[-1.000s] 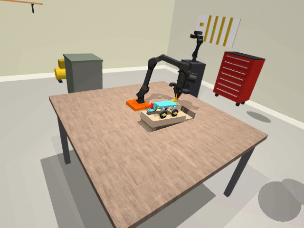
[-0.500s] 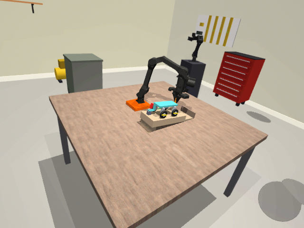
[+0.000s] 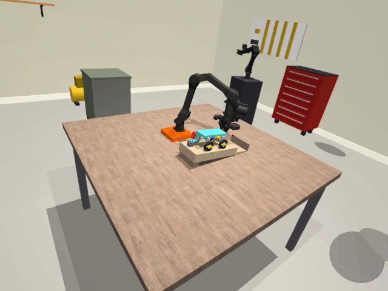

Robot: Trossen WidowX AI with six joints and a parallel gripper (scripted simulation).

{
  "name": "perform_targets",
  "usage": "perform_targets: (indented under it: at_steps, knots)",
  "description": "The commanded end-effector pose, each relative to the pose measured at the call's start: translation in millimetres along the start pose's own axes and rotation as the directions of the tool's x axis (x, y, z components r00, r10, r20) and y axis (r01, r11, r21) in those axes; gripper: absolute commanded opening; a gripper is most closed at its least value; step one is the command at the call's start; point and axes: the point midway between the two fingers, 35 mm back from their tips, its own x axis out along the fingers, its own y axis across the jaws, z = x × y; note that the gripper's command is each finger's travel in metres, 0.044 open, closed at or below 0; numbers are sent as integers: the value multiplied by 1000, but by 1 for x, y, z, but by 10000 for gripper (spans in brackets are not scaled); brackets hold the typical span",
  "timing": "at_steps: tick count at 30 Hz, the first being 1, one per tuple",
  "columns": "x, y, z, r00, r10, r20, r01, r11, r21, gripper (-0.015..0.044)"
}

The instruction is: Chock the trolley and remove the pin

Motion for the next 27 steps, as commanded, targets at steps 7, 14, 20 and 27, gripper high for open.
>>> perform_targets:
  at_steps: [7, 14, 20, 27]
  knots:
    - [0, 0, -10, 1000, -4, -5, 4, 1000, -2, 0]
    - [-1, 1, -18, 1000, -4, -6, 4, 1000, -2, 0]
    - [-2, 1, -25, 1000, -4, -6, 4, 1000, -2, 0]
    - [-2, 1, -33, 1000, -4, -7, 4, 1000, -2, 0]
